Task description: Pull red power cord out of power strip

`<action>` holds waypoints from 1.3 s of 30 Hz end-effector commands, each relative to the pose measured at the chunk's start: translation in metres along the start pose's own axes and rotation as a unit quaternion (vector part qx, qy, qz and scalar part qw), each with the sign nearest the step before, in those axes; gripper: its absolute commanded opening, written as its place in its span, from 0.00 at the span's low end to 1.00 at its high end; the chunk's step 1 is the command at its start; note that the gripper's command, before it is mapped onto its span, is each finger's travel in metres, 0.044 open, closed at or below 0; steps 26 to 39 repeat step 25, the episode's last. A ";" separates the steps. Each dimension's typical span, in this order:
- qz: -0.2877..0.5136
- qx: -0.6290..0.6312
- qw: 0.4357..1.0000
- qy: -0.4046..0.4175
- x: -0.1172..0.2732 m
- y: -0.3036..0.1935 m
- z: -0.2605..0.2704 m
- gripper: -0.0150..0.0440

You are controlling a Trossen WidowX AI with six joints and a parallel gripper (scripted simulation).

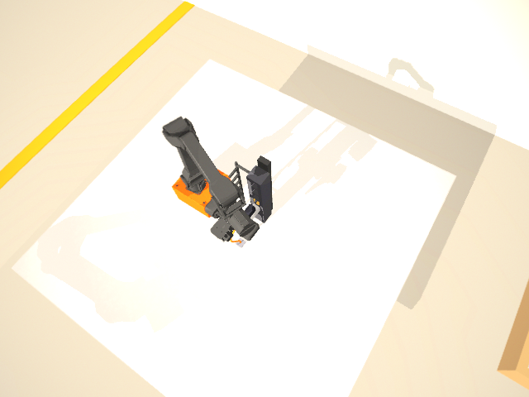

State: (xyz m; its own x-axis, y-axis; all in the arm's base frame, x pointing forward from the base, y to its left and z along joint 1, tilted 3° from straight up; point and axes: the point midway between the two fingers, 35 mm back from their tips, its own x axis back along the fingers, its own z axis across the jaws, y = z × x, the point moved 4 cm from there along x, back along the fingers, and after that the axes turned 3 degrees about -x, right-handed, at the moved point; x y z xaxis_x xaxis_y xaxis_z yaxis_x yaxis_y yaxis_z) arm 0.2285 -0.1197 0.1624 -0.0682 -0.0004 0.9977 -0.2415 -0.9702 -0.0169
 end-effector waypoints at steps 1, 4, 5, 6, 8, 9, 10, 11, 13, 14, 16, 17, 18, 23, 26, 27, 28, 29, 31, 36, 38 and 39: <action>-0.002 -0.001 1.000 0.003 0.008 0.032 0.003 1.00; -0.003 0.000 1.000 0.003 0.011 0.047 0.002 1.00; -0.003 0.000 1.000 0.003 0.011 0.047 0.002 1.00; -0.003 0.000 1.000 0.003 0.011 0.047 0.002 1.00; -0.003 0.000 1.000 0.003 0.011 0.047 0.002 1.00; -0.003 0.000 1.000 0.003 0.011 0.047 0.002 1.00; -0.003 0.000 1.000 0.003 0.011 0.047 0.002 1.00; -0.003 0.000 1.000 0.003 0.011 0.047 0.002 1.00; -0.003 0.000 1.000 0.003 0.011 0.047 0.002 1.00; -0.003 0.000 1.000 0.003 0.011 0.047 0.002 1.00; -0.003 0.000 1.000 0.003 0.011 0.047 0.002 1.00; -0.003 0.000 1.000 0.003 0.011 0.047 0.002 1.00; -0.003 0.000 1.000 0.003 0.011 0.047 0.002 1.00; -0.003 0.000 1.000 0.003 0.011 0.047 0.002 1.00; -0.003 0.000 1.000 0.003 0.011 0.047 0.002 1.00; -0.003 0.000 1.000 0.003 0.011 0.047 0.002 1.00; -0.003 0.000 1.000 0.003 0.011 0.047 0.002 1.00; -0.003 0.000 1.000 0.003 0.011 0.047 0.002 1.00; -0.003 0.000 1.000 0.003 0.011 0.047 0.002 1.00; -0.003 0.000 1.000 0.003 0.011 0.047 0.002 1.00; -0.003 0.000 1.000 0.003 0.011 0.047 0.002 1.00; -0.003 0.000 1.000 0.003 0.011 0.047 0.002 1.00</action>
